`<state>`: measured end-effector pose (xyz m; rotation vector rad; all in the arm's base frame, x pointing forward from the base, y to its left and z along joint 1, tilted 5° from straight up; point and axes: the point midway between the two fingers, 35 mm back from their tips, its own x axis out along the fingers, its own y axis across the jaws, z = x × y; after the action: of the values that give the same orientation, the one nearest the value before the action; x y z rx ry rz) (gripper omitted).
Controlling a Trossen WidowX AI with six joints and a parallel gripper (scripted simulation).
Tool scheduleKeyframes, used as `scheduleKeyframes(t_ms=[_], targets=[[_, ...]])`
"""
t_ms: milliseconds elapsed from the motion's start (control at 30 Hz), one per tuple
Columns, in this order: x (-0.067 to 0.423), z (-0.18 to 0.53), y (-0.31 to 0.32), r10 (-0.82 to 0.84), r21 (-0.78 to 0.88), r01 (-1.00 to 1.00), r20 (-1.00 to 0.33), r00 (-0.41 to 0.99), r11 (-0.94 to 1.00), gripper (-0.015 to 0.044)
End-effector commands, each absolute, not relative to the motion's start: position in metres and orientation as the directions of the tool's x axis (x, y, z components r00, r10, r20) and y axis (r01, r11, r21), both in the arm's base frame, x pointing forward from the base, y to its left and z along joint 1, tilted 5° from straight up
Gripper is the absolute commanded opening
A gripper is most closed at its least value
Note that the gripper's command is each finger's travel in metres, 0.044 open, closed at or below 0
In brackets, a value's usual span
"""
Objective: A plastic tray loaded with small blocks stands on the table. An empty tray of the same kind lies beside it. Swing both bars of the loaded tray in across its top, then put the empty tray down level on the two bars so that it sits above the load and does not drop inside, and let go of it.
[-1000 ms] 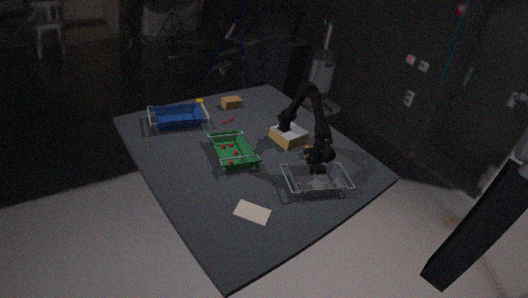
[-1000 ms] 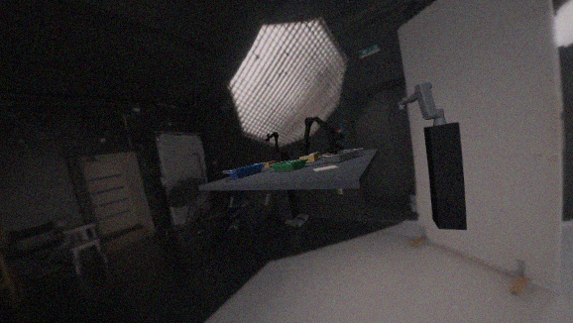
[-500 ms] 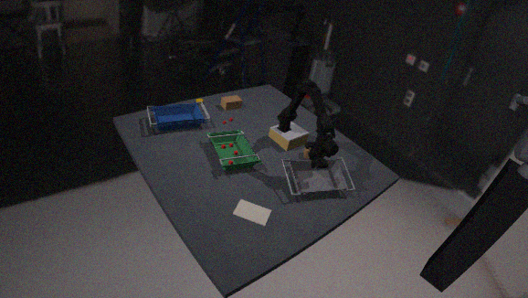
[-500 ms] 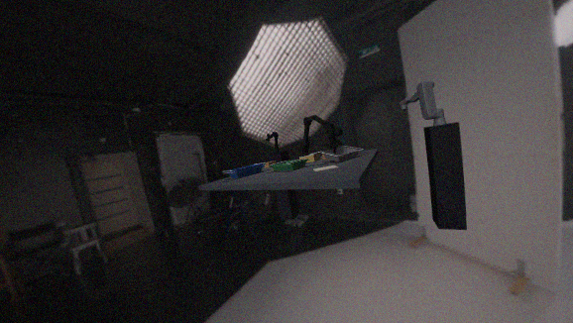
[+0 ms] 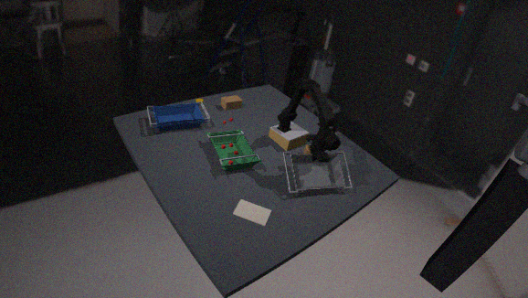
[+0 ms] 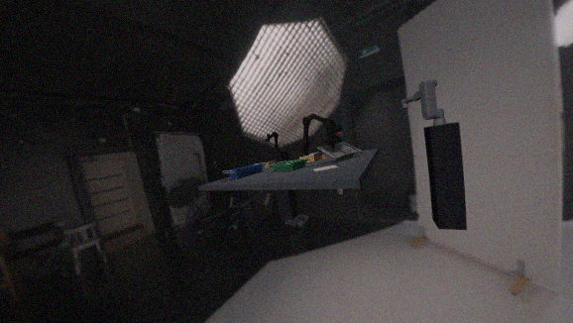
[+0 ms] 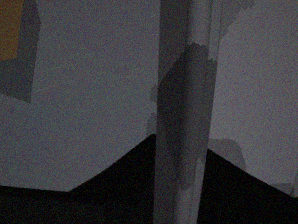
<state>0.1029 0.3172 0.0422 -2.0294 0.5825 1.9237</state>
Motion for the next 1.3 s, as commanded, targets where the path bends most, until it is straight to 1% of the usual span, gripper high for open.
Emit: scheduleKeyframes(t_ms=[0, 367, 1267], targets=[[0.105, 0.074, 0.328, -0.05, 0.023, -0.477, -0.998, 0.045, -0.879, 0.0], [0.1, 0.137, 0.326, -0.051, 0.023, -0.477, -0.998, 0.044, -0.879, 0.0], [0.1, 0.138, 0.325, -0.051, 0.023, -0.477, -0.998, 0.044, -0.879, 0.0]])
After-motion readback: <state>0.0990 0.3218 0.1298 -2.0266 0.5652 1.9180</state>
